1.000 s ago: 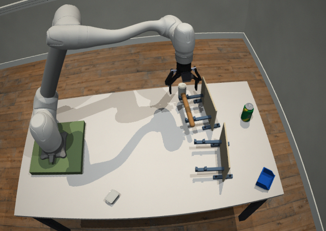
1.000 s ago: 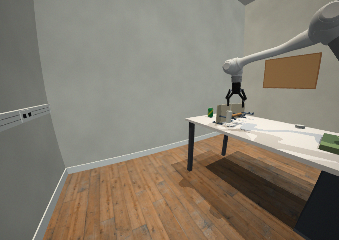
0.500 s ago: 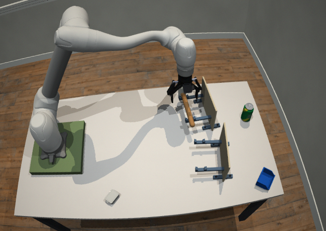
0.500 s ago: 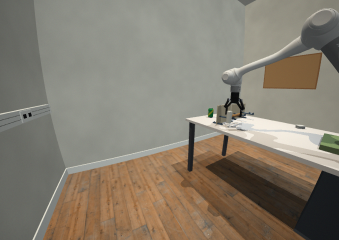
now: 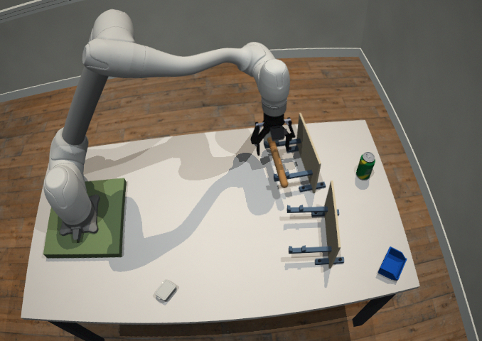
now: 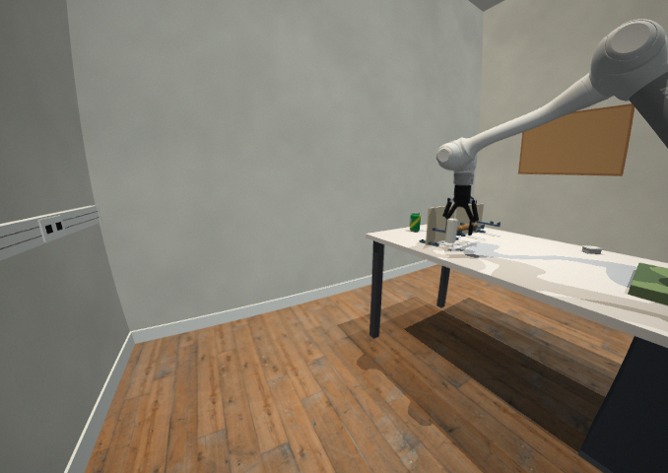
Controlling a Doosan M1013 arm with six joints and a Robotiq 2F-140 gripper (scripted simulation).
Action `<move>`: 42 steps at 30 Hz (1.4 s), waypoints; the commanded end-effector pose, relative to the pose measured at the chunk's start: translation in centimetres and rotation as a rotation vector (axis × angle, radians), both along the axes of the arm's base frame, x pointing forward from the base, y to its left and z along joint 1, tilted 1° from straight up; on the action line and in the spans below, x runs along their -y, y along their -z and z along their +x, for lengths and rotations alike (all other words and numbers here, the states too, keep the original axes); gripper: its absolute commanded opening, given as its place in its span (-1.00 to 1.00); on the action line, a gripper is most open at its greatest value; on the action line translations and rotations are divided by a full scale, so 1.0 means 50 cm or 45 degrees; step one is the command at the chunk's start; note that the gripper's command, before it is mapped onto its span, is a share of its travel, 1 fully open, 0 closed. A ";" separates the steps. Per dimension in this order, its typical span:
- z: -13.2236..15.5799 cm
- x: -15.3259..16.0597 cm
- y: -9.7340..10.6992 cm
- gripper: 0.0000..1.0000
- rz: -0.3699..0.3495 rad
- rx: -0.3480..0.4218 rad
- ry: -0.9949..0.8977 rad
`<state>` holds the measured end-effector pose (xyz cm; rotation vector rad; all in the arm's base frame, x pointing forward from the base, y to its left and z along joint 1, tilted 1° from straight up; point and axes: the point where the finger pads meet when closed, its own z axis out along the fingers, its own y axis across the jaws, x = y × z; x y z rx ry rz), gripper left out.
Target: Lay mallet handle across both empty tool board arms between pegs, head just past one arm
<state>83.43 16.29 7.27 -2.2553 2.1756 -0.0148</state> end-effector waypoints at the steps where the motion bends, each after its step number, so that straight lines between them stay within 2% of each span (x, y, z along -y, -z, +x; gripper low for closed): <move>1: 0.001 0.000 -0.002 -0.80 0.001 0.002 0.000; 31: 0.001 0.000 -0.005 -0.80 0.001 0.002 0.000; 32: 0.001 0.000 -0.018 -0.80 0.001 0.002 0.000; 34: 0.000 0.000 -0.083 -0.80 0.001 0.002 0.000; 36: 0.000 0.000 -0.083 -0.80 0.001 0.002 0.000; 38: -0.001 0.000 -0.150 -0.80 0.001 0.003 0.000; 41: -0.003 0.000 -0.198 -0.80 0.001 0.003 0.000; 42: -0.003 0.000 -0.201 -0.80 0.001 0.003 0.000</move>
